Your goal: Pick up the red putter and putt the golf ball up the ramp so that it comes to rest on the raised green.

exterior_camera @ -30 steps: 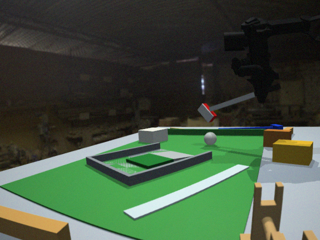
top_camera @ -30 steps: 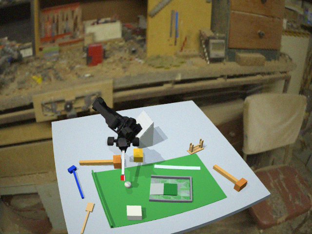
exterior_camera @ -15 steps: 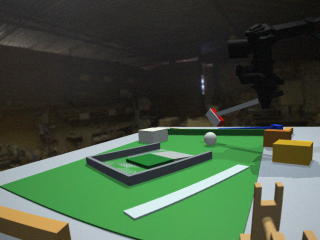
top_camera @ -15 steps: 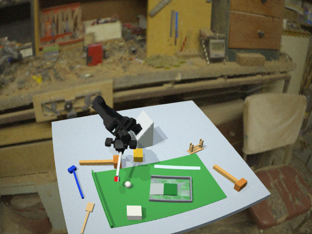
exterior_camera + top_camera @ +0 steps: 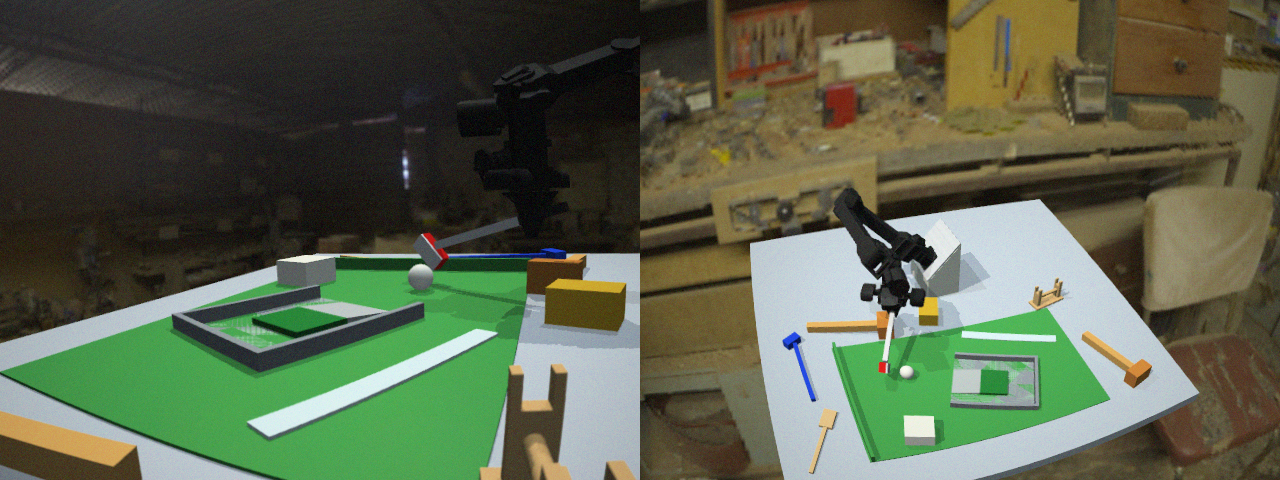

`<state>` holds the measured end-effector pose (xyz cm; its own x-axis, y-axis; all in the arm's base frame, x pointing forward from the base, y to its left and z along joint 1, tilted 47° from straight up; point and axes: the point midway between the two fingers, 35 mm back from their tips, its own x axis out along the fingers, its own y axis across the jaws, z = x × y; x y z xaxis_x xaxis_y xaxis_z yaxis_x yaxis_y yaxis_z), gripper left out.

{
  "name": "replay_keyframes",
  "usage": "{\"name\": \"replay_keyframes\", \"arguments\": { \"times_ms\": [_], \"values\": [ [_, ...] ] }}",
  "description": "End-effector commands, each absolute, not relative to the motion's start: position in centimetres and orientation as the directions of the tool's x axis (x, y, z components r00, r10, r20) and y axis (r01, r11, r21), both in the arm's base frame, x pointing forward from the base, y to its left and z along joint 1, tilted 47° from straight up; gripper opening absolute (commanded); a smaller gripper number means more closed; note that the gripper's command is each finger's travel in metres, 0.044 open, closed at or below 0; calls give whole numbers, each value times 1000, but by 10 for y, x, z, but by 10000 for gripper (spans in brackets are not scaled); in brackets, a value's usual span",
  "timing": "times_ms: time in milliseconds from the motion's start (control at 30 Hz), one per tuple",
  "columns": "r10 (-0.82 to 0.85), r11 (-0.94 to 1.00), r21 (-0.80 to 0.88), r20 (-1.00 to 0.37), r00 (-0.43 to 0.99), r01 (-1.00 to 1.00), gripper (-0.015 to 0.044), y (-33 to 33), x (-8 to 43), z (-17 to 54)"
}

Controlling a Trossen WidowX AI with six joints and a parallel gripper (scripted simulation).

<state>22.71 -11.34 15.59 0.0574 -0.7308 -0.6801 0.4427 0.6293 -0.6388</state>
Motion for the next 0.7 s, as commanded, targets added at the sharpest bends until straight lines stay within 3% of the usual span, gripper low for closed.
{"name": "replay_keyframes", "arguments": {
  "times_ms": [0,667],
  "values": [
    [-733,629,-641,-678,59,440,0,-118,227,151],
    [-735,625,-643,-676,56,444,0,-128,227,144]
  ]
}}
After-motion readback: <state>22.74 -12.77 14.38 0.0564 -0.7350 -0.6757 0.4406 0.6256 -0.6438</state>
